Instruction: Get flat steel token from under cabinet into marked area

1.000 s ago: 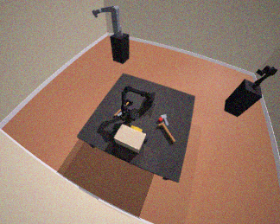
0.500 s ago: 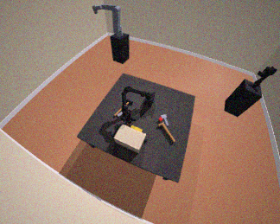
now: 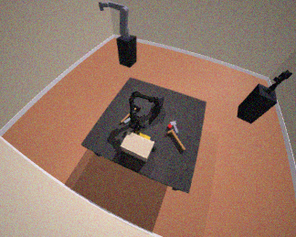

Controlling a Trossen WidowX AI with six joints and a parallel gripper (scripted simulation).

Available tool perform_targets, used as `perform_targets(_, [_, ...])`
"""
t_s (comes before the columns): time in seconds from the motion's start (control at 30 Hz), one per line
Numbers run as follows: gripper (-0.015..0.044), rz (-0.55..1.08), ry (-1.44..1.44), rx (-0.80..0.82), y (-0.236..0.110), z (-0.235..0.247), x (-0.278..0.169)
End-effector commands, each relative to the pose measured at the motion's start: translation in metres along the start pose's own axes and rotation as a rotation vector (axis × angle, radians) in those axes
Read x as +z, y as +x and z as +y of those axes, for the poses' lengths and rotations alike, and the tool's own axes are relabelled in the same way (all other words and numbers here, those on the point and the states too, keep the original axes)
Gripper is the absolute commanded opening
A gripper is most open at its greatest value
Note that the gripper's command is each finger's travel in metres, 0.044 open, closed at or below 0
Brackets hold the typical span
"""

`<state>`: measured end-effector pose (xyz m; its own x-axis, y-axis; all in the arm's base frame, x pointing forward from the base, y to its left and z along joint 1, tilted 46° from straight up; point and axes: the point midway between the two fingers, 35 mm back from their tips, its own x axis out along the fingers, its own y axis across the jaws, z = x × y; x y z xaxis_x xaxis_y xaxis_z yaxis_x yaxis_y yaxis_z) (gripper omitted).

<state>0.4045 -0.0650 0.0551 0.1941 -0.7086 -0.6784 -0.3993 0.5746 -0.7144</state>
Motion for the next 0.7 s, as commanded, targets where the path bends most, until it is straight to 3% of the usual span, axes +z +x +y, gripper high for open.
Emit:
perform_targets(0.0, [0.0000, -0.002, -0.007, 0.011, 0.001, 0.009, 0.001])
perform_targets(0.67, [0.0000, -0.002, -0.008, 0.012, 0.001, 0.025, 0.000])
